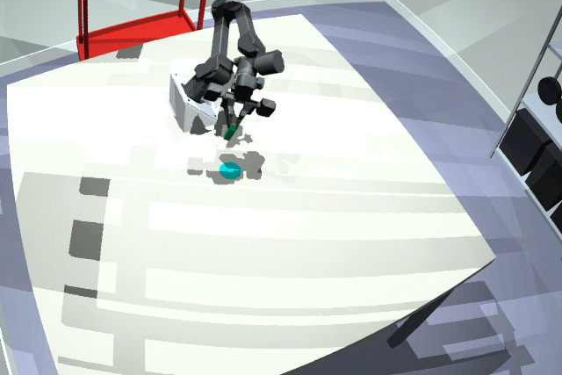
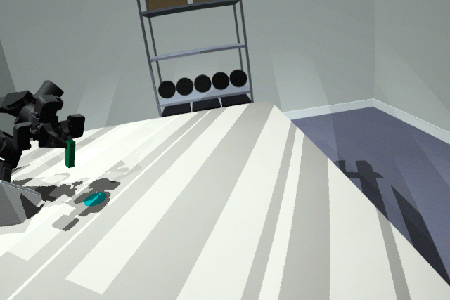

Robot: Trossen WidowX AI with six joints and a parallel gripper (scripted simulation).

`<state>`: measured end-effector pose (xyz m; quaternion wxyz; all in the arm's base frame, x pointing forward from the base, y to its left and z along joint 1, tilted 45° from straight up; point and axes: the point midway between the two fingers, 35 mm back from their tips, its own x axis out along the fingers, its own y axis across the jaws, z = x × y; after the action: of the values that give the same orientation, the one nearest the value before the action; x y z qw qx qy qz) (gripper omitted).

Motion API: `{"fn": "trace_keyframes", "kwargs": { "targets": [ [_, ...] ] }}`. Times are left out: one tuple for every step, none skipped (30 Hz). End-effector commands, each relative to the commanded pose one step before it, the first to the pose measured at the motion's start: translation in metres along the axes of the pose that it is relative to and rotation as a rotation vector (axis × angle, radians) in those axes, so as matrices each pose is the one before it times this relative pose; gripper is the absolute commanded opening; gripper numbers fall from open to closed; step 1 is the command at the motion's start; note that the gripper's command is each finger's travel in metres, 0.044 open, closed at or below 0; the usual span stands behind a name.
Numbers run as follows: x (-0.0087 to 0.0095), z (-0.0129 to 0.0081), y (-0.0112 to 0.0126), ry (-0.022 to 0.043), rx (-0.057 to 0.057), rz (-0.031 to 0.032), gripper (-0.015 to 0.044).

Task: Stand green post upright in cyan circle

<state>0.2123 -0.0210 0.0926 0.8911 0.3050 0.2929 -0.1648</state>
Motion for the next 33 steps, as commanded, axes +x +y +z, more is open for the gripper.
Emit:
{"fn": "trace_keyframes", "kwargs": {
  "targets": [
    [0.00063,-0.00127,-0.00123,-0.01907,0.0154,0.00614,0.0023],
    [-0.00003,0.00015,0.00009,-0.00604,0.0039,0.00292,0.0023],
    [-0.00003,0.00015,0.00009,-0.00602,0.0039,0.00296,0.0023],
    [-0.00003,0.00015,0.00009,-0.006,0.004,0.00299,0.0023],
    [-0.00003,0.00015,0.00009,-0.00598,0.004,0.00303,0.0023],
    [-0.00003,0.00015,0.00009,-0.00596,0.004,0.00306,0.0023],
    [-0.00003,0.00015,0.0001,-0.00594,0.0041,0.0031,0.0023],
    [-0.00002,0.00015,0.0001,-0.00592,0.0041,0.00313,0.0023],
    [-0.00002,0.00015,0.0001,-0.0059,0.0041,0.00317,0.0023],
    [-0.00002,0.00015,0.0001,-0.00588,0.0042,0.0032,0.0023],
    [-0.00002,0.00015,0.0001,-0.00586,0.0042,0.00323,0.0023],
    [-0.00002,0.00015,0.0001,-0.00584,0.0043,0.00327,0.0023],
    [-0.00002,0.00015,0.00011,-0.00582,0.0043,0.0033,0.0023],
    [-0.00002,0.00015,0.00011,-0.0058,0.0043,0.00333,0.0023],
    [-0.00002,0.00015,0.00011,-0.00578,0.0044,0.00337,0.0023],
    [-0.00002,0.00015,0.00011,-0.00576,0.0044,0.0034,0.0023],
    [-0.00002,0.00015,0.00011,-0.00574,0.0044,0.00343,0.0023],
    [-0.00002,0.00015,0.00011,-0.00571,0.0045,0.00346,0.0023],
    [-0.00002,0.00015,0.00012,-0.00569,0.0045,0.00349,0.0023],
    [-0.00002,0.00015,0.00012,-0.00567,0.0045,0.00352,0.0023],
    [-0.00002,0.00015,0.00012,-0.00564,0.0046,0.00356,0.0023],
    [-0.00001,0.00015,0.00012,-0.00562,0.0046,0.00359,0.0023],
    [-0.00001,0.00015,0.00012,-0.0056,0.0046,0.00362,0.0023],
    [-0.00001,0.00015,0.00012,-0.00557,0.0047,0.00365,0.0023],
    [-0.00001,0.00015,0.00013,-0.00555,0.0047,0.00368,0.0023],
    [-0.00001,0.00015,0.00013,-0.00553,0.0047,0.0037,0.0023],
    [-0.00001,0.00015,0.00013,-0.0055,0.0048,0.00373,0.0023],
    [-0.00001,0.00015,0.00013,-0.00548,0.0048,0.00376,0.0023],
    [-0.00001,0.00015,0.00013,-0.00545,0.0049,0.00379,0.0023],
    [-0.00001,0.00015,0.00013,-0.00543,0.0049,0.00382,0.0023],
    [-0.00001,0.00015,0.00013,-0.0054,0.0049,0.00384,0.0023],
    [-0.00001,0.00015,0.00014,-0.00538,0.005,0.00387,0.0023],
    [-0.00001,0.00015,0.00014,-0.00535,0.005,0.0039,0.0023]
  ]
}}
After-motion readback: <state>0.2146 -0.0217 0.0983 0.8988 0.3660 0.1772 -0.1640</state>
